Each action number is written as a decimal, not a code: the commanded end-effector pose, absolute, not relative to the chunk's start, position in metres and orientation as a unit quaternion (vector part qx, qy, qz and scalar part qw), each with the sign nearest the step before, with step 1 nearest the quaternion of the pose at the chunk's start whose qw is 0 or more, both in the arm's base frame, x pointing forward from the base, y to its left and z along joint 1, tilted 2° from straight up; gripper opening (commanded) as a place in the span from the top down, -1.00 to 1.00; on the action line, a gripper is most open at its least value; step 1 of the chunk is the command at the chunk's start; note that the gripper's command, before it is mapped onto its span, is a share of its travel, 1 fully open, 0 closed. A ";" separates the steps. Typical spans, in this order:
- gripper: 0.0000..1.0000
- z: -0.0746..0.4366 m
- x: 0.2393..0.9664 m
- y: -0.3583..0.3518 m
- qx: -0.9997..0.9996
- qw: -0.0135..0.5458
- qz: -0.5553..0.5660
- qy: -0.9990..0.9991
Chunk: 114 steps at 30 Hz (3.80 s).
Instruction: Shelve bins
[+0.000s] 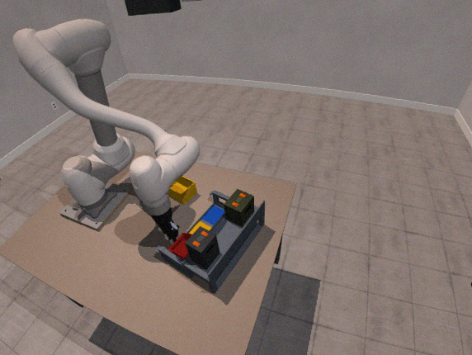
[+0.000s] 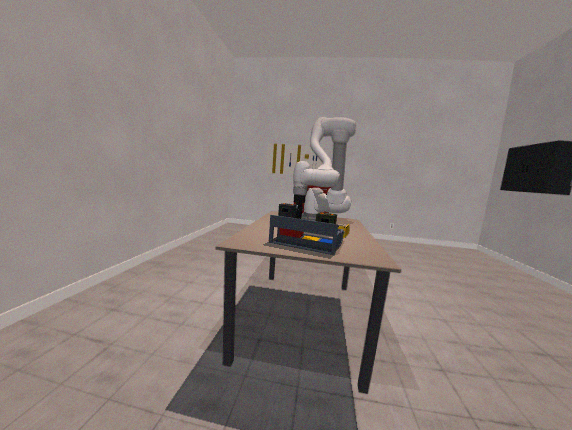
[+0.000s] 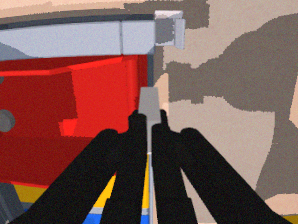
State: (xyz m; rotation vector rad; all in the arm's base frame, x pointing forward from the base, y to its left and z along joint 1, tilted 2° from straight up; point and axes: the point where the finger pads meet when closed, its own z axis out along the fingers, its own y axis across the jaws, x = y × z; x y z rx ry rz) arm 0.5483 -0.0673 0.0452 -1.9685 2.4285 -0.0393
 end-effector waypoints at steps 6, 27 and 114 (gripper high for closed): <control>0.80 0.045 0.548 -0.067 -0.630 0.008 -0.013 0.777; 0.80 0.048 0.545 -0.067 -0.630 0.008 -0.013 0.777; 0.80 0.145 0.504 0.097 -0.845 0.003 -0.013 0.535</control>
